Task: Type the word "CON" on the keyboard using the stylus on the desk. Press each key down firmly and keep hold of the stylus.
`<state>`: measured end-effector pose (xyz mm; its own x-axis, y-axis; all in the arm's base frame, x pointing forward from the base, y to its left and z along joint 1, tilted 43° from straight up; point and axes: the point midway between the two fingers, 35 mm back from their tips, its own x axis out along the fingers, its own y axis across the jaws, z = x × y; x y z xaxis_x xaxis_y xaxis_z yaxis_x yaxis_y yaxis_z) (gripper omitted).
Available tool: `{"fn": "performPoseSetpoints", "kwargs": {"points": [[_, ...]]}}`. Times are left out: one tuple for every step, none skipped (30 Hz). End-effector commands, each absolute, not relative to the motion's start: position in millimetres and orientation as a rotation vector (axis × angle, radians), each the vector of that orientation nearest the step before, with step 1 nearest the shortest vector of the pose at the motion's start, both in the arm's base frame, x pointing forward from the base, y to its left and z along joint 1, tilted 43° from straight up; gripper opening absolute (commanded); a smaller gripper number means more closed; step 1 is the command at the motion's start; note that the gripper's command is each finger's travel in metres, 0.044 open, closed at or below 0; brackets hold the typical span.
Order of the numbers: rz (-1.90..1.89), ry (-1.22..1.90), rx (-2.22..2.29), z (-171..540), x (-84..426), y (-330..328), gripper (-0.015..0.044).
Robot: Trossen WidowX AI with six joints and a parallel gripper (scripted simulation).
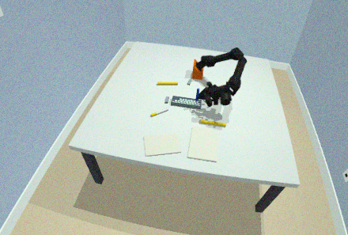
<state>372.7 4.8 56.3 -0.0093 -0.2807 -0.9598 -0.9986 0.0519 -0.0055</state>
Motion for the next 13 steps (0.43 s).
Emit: {"fn": "performPoseSetpoints", "kwargs": {"points": [[1.022,1.439,-1.375,68.4,371.7,-7.1,0.0081],[1.022,1.439,-1.375,68.4,371.7,-7.1,0.0081],[1.022,1.439,-1.375,68.4,371.7,-7.1,0.0081],[1.022,1.439,-1.375,68.4,371.7,-7.1,0.0081],[1.008,1.437,-1.366,67.1,373.1,-6.1,0.0084],[1.008,1.437,-1.366,67.1,373.1,-6.1,0.0081],[1.008,1.437,-1.366,67.1,373.1,-6.1,0.0081],[1.008,1.437,-1.366,67.1,373.1,-6.1,0.0081],[1.008,1.437,-1.366,67.1,373.1,-6.1,0.0081],[1.008,1.437,-1.366,67.1,373.1,-6.1,0.0081],[1.008,1.437,-1.366,67.1,373.1,-6.1,0.0081],[1.008,1.437,-1.366,67.1,373.1,-6.1,0.0081],[1.008,1.437,-1.366,67.1,373.1,-6.1,0.0081]]}}
